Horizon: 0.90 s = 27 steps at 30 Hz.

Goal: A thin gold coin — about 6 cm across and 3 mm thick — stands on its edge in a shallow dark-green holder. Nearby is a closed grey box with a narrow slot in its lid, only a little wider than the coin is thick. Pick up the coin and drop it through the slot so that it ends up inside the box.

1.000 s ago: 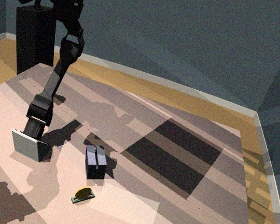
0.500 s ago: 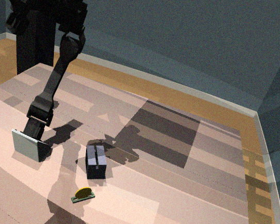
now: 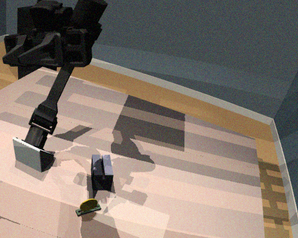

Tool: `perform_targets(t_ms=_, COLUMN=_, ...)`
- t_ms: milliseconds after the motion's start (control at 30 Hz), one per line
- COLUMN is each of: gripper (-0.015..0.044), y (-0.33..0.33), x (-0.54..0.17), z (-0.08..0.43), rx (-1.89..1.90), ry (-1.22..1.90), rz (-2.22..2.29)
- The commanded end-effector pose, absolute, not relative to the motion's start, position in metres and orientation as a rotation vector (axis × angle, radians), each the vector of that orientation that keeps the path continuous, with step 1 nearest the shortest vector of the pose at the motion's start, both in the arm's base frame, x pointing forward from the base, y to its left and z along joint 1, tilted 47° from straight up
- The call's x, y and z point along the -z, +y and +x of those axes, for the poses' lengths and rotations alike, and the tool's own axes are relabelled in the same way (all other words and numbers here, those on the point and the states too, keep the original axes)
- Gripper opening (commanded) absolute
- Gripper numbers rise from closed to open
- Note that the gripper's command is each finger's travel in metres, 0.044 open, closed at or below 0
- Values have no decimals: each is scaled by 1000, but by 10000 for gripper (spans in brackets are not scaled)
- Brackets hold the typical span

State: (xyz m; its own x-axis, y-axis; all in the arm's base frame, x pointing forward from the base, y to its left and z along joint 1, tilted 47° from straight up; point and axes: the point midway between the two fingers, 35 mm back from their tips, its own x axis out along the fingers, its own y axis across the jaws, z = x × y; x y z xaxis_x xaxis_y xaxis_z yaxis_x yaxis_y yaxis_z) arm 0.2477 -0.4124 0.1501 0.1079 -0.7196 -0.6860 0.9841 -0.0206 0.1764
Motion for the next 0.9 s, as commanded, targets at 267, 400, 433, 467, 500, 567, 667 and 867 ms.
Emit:
perform_targets(t_ms=267, gripper=161, y=-305, x=-44, z=301, rx=504, ry=1312, rz=285)
perform_targets(t_ms=400, gripper=161, y=-270, x=-24, z=306, rx=201, ry=1416, rz=182)
perform_targets(t_ms=433, gripper=161, y=-261, x=-20, z=307, rx=123, ry=1433, rz=157)
perform_targets(t_ms=467, gripper=161, y=-253, x=-16, z=307, rx=45, ry=1447, rz=134)
perform_targets(t_ms=500, gripper=161, y=-244, x=-13, z=308, rx=-33, ry=1457, rz=111)
perform_targets(t_ms=567, gripper=161, y=-226, x=-6, z=308, rx=-190, ry=1468, rz=69)
perform_targets(t_ms=667, gripper=161, y=-200, x=1, z=308, rx=-424, ry=1457, rz=11)
perform_targets(t_ms=867, gripper=161, y=-148, x=9, z=305, rx=-873, ry=1343, rz=-77)
